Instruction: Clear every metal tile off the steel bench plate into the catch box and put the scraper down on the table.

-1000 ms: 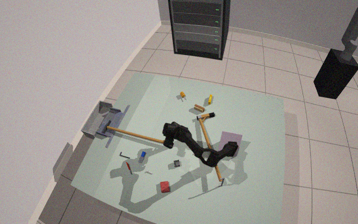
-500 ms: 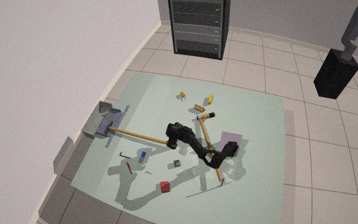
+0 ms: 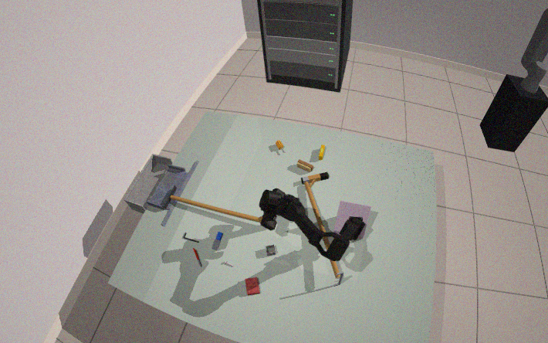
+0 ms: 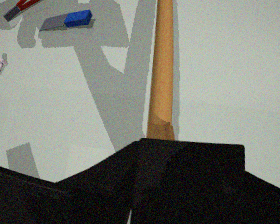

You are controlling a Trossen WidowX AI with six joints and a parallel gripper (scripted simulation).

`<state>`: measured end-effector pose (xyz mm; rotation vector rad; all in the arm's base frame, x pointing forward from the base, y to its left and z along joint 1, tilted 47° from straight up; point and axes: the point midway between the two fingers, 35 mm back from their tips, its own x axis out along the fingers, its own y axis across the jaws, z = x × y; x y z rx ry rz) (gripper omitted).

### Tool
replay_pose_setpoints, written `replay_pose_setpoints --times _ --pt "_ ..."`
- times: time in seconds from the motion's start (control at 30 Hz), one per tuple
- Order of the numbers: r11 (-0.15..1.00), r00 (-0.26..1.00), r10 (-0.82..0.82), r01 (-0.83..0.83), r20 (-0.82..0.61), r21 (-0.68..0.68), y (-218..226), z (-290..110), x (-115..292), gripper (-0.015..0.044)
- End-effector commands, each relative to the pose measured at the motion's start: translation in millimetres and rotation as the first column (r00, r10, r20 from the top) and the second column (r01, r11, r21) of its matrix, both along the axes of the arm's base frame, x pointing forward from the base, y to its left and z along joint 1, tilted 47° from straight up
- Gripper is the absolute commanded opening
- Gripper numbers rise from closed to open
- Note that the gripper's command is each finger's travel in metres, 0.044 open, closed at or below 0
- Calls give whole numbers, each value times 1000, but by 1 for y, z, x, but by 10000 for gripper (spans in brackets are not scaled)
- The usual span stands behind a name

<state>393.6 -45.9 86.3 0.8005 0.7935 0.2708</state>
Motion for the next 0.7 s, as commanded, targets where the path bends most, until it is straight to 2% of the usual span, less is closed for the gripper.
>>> replay_pose_setpoints --times 0.0,0.67 --pt "1000 1000 -4 4 12 -4 -2 2 -6 0" --pt "1000 1000 -6 6 13 -4 4 -1 -38 0"
